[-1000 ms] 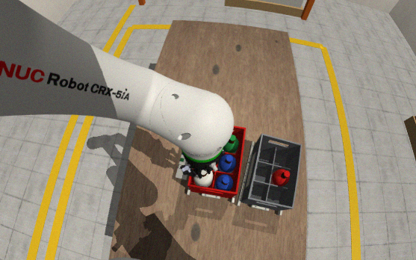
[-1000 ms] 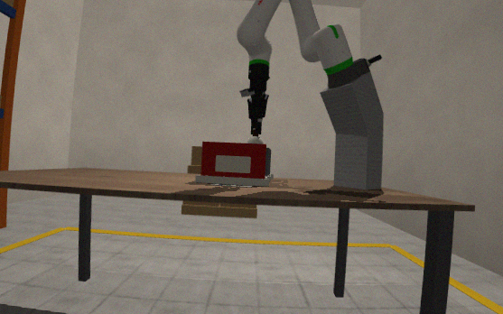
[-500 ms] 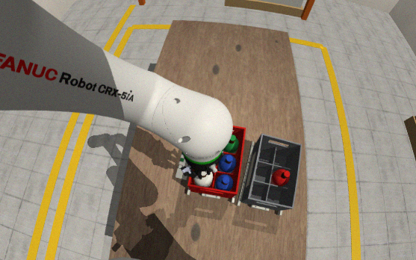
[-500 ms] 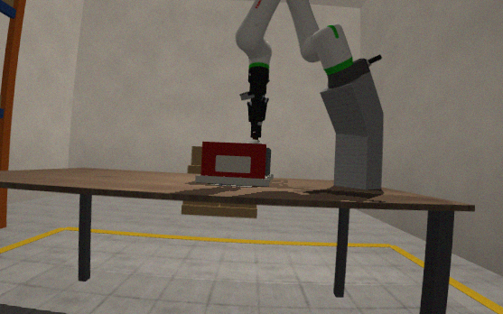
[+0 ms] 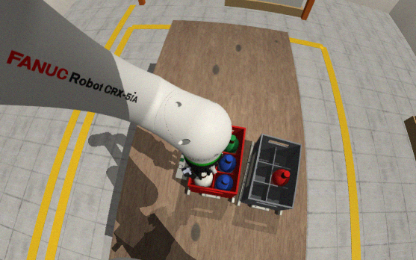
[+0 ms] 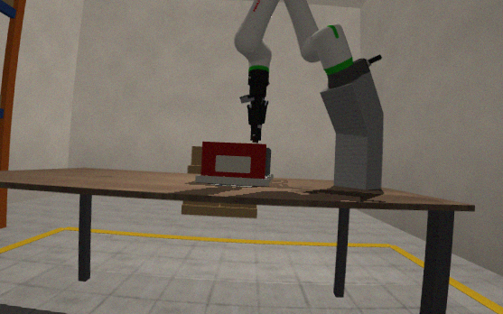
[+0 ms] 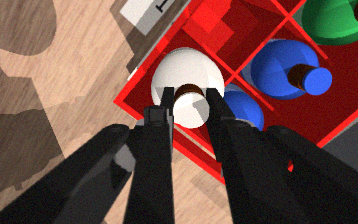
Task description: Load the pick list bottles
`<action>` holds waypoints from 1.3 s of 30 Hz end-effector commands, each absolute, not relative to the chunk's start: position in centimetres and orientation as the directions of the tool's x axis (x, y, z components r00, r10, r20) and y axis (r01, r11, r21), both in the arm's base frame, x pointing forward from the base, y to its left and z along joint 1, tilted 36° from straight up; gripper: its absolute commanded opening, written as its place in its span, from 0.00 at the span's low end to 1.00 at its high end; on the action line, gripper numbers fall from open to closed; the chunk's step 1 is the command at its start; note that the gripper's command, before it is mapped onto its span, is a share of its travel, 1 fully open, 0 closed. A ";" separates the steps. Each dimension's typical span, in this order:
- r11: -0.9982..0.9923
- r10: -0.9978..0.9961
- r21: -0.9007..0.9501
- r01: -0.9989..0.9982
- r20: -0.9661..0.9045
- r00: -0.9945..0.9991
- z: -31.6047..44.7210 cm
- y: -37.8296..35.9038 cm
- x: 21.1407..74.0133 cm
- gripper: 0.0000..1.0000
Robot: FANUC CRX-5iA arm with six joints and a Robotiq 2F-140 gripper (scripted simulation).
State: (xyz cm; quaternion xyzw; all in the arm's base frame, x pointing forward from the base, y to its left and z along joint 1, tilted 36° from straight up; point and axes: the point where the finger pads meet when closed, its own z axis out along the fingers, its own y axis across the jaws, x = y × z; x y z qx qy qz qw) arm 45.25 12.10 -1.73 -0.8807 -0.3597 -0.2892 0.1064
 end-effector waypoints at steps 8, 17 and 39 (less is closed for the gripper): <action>-0.719 0.572 0.021 0.695 0.587 0.573 -2.3 12.4 45.6 0.10; -0.719 0.572 0.021 0.695 0.587 0.573 -3.0 12.7 46.0 0.10; -0.719 0.572 0.021 0.695 0.587 0.573 -4.1 13.2 46.6 0.10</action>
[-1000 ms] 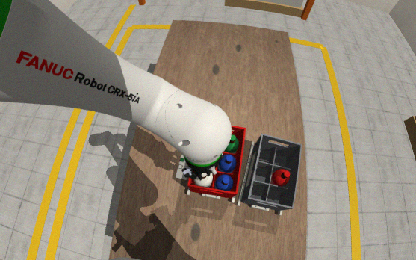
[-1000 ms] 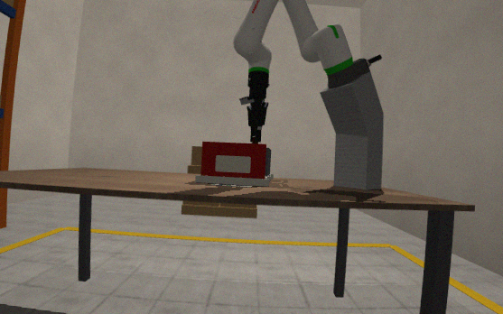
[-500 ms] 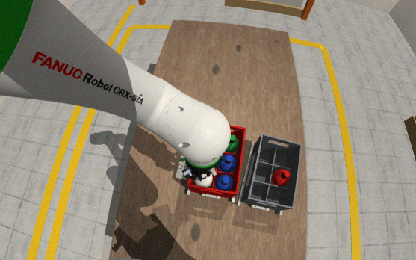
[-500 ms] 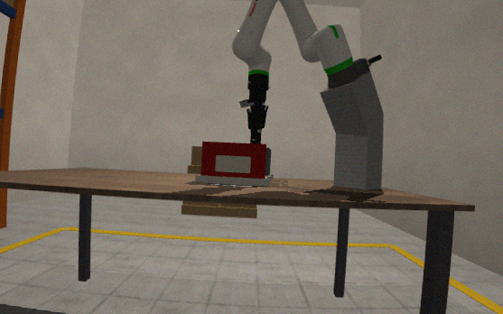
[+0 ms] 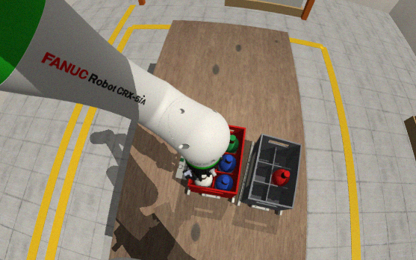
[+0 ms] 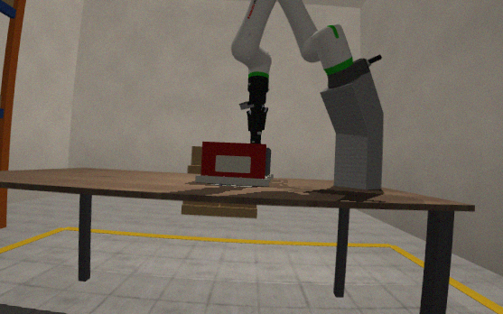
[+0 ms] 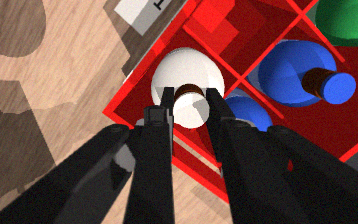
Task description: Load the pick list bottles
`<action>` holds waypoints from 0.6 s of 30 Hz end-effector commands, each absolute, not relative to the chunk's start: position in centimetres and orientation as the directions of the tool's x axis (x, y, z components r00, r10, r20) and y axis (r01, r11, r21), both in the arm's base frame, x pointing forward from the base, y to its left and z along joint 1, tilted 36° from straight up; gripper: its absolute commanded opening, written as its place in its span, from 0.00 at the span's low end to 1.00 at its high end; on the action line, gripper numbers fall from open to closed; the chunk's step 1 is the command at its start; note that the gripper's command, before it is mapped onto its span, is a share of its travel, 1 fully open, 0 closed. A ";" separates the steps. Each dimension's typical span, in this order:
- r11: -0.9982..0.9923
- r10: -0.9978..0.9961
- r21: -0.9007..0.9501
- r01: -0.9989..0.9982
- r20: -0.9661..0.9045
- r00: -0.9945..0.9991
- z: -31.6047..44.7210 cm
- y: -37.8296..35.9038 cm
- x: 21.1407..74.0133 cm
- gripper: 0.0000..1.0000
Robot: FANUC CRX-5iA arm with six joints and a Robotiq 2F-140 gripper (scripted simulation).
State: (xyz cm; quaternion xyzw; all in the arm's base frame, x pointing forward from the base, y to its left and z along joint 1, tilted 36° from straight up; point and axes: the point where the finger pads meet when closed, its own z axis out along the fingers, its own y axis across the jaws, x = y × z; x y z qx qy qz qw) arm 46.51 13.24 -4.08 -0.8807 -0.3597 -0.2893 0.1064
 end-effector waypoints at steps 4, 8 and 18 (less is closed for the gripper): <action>-0.719 0.572 0.021 0.695 0.587 0.573 -4.3 13.3 46.7 0.10; -0.719 0.572 0.021 0.695 0.587 0.573 -4.4 13.4 46.7 0.10; -0.719 0.572 0.021 0.695 0.587 0.573 -4.7 13.6 46.9 0.10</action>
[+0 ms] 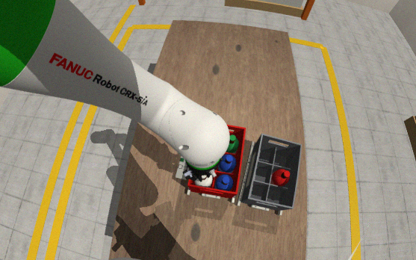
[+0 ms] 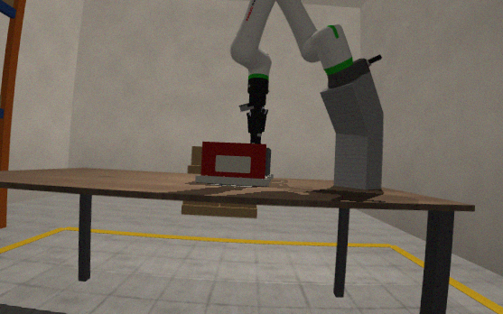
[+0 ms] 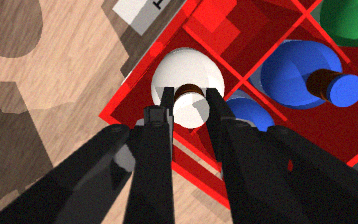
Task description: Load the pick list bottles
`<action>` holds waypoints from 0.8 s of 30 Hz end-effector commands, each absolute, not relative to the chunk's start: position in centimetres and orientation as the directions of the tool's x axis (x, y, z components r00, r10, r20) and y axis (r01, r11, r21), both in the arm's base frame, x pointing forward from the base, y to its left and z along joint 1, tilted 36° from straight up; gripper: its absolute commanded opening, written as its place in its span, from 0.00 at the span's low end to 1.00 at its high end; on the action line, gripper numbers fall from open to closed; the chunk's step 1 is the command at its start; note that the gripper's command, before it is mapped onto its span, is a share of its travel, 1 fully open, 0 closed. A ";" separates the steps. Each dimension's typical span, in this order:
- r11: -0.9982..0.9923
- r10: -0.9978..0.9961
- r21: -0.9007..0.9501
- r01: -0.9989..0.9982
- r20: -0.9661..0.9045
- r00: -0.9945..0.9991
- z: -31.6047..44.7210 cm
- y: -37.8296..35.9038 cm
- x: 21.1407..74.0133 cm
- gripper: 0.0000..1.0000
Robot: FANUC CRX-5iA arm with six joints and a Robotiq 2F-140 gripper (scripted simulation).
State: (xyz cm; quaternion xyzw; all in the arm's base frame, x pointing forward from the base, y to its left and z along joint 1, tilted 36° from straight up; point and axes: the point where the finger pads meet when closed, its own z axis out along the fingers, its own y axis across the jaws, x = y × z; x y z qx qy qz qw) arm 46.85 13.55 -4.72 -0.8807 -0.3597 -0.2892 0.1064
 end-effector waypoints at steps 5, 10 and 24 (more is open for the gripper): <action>-0.719 0.572 0.021 0.695 0.587 0.573 -4.9 13.7 47.0 0.10; -0.719 0.572 0.021 0.695 0.587 0.573 -5.1 13.8 47.1 0.10; -0.719 0.572 0.021 0.695 0.587 0.573 -5.6 14.0 47.4 0.10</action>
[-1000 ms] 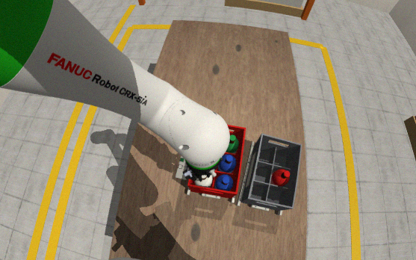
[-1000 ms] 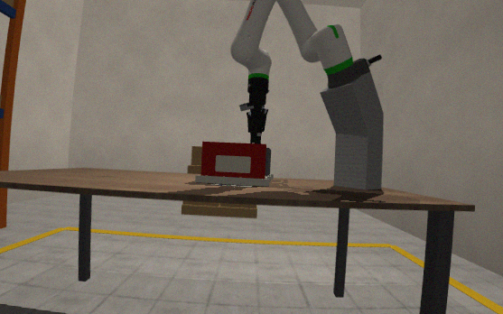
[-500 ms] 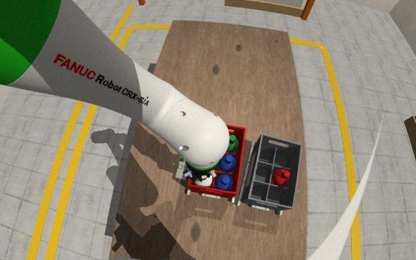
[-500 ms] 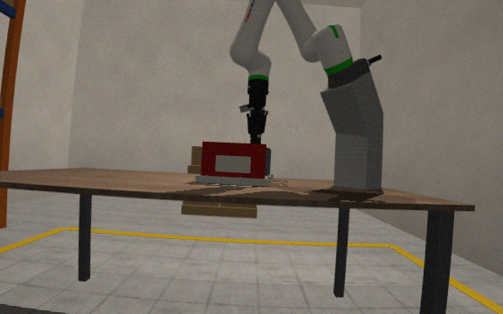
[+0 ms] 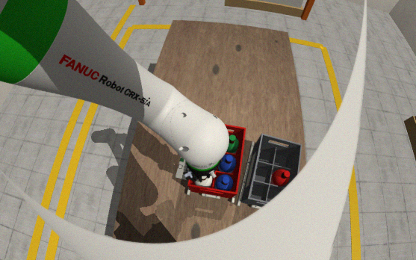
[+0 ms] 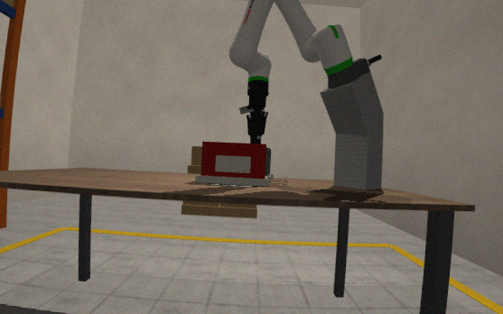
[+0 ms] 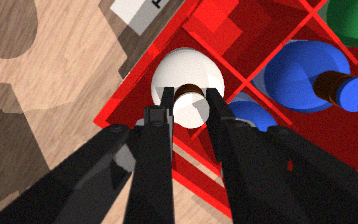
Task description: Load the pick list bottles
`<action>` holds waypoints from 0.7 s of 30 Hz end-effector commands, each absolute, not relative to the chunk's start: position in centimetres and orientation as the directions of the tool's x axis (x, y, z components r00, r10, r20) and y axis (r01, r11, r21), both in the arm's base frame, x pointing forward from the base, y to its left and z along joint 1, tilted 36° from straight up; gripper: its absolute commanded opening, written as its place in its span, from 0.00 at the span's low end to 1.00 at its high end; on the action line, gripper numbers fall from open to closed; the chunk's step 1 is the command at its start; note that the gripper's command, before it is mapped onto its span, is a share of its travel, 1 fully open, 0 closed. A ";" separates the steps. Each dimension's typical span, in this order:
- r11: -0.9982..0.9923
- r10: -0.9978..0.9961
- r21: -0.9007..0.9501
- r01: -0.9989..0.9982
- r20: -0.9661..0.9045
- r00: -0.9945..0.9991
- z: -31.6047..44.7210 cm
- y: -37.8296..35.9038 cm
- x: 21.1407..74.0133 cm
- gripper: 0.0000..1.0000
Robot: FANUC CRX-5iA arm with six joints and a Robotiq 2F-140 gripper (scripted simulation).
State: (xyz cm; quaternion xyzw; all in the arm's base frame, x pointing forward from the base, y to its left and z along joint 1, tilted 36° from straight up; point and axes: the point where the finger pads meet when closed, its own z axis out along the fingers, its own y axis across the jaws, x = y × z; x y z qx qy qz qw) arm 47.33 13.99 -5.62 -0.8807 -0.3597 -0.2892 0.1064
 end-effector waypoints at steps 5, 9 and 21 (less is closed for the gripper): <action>-0.719 0.572 0.021 0.695 0.587 0.573 -5.8 14.1 47.5 0.10; -0.719 0.572 0.021 0.695 0.587 0.573 -5.9 14.1 47.5 0.10; -0.719 0.572 0.021 0.695 0.587 0.573 -6.2 14.3 47.7 0.44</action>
